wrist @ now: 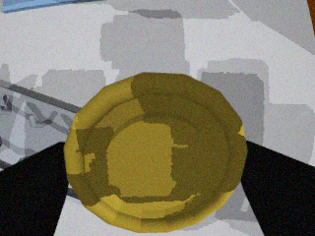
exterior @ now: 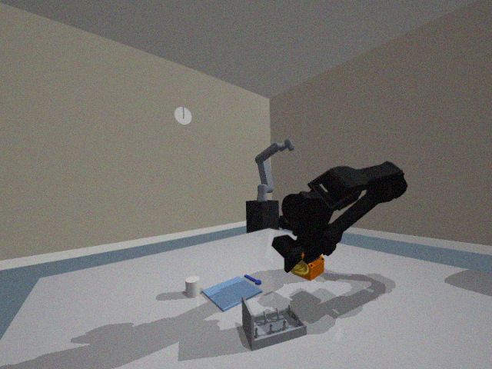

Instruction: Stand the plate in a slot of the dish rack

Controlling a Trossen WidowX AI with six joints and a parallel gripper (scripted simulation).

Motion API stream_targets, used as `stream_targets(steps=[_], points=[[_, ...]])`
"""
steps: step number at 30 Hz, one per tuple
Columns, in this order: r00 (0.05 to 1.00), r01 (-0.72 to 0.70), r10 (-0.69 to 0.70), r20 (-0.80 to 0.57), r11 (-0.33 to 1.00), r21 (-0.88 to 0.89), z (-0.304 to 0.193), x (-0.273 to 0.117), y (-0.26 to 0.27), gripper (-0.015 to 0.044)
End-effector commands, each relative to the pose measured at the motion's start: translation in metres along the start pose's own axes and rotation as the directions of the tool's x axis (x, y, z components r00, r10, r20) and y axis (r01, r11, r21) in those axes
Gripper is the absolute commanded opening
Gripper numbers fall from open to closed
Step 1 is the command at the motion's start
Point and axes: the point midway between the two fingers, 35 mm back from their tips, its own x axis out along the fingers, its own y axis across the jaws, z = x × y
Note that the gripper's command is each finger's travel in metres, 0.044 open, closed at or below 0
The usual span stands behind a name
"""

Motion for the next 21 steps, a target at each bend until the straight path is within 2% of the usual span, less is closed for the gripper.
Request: stream_targets(steps=[1, 11, 21], points=[[0.997, -0.026, 0.031, 0.071, 0.997, -0.069, 0.001, 0.007, 0.000, 0.0000], [0.957, -0.073, 0.139, 0.253, 0.964, -0.255, 0.004, 0.030, 0.006, 0.0000], [0.877, -0.117, 0.295, 0.379, 0.897, -0.426, 0.002, 0.046, 0.013, 0.0000]])
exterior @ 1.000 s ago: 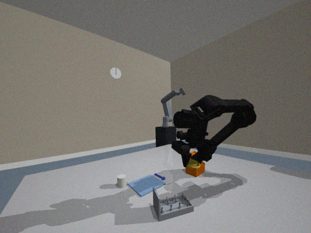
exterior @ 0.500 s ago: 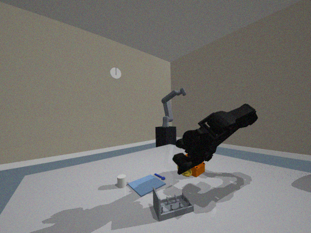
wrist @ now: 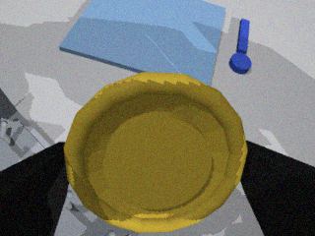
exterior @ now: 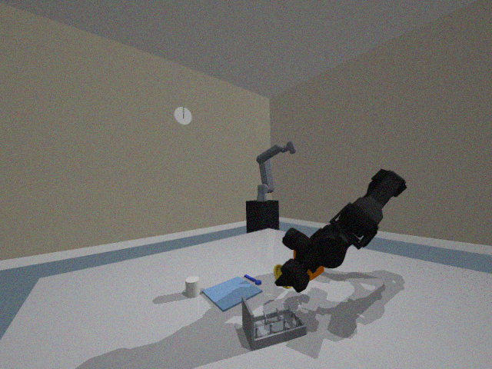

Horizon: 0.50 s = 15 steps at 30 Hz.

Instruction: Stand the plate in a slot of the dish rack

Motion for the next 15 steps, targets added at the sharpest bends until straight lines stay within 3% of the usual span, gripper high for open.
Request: stream_targets(steps=[1, 15], points=[[0.997, -0.048, 0.051, 0.062, 0.998, -0.050, -0.002, 0.001, 0.003, 0.0000], [0.929, -0.206, 0.266, 0.256, 0.949, -0.239, -0.016, 0.007, 0.012, 0.0000]])
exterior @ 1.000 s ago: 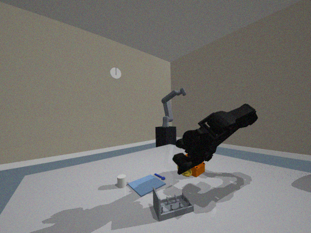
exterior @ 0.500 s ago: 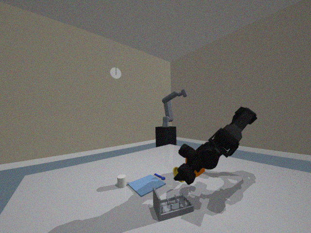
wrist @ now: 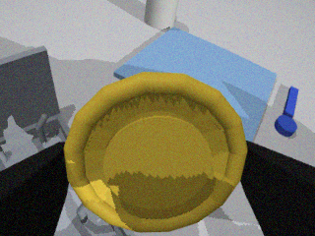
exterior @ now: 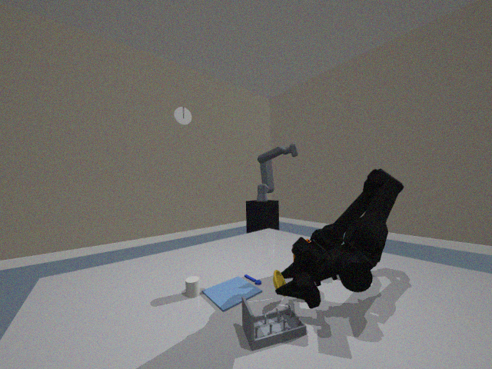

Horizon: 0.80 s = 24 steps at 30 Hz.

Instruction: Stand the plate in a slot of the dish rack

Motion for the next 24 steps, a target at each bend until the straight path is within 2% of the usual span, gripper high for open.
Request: stream_targets(steps=[1, 12, 24], points=[[0.997, -0.055, 0.056, 0.053, 0.998, -0.032, -0.002, -0.003, 0.003, 0.0000], [0.951, -0.212, 0.233, 0.205, 0.970, -0.119, -0.012, -0.011, 0.009, 0.0000], [0.844, -0.378, 0.417, 0.338, 0.909, -0.178, -0.022, -0.028, 0.008, 0.0000]])
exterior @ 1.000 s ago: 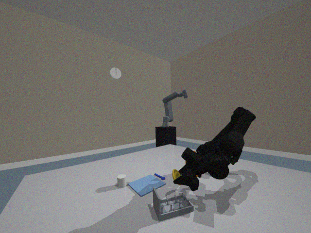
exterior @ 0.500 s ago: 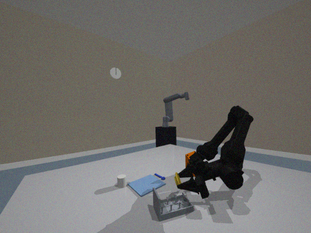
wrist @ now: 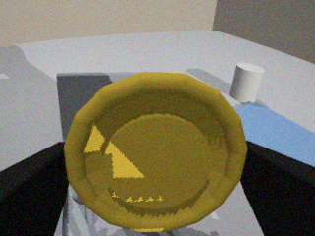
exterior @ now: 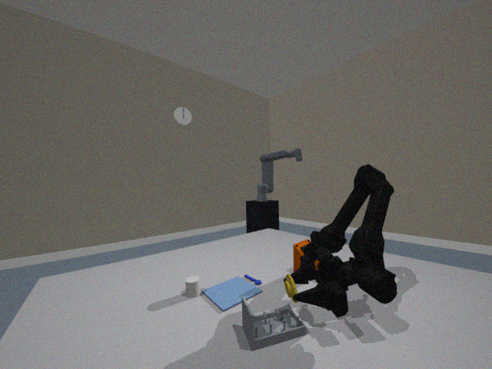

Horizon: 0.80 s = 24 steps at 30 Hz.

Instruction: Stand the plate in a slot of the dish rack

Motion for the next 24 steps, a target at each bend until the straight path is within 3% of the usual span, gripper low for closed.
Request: stream_targets(steps=[1, 10, 24], points=[[0.997, -0.054, 0.053, 0.049, 0.999, 0.007, 0.002, -0.007, 0.001, 0.0000], [0.974, -0.172, 0.166, 0.155, 0.985, 0.027, 0.003, -0.024, 0.000, 0.0000], [0.974, -0.172, 0.166, 0.155, 0.985, 0.026, -0.005, -0.019, 0.002, 0.0000]])
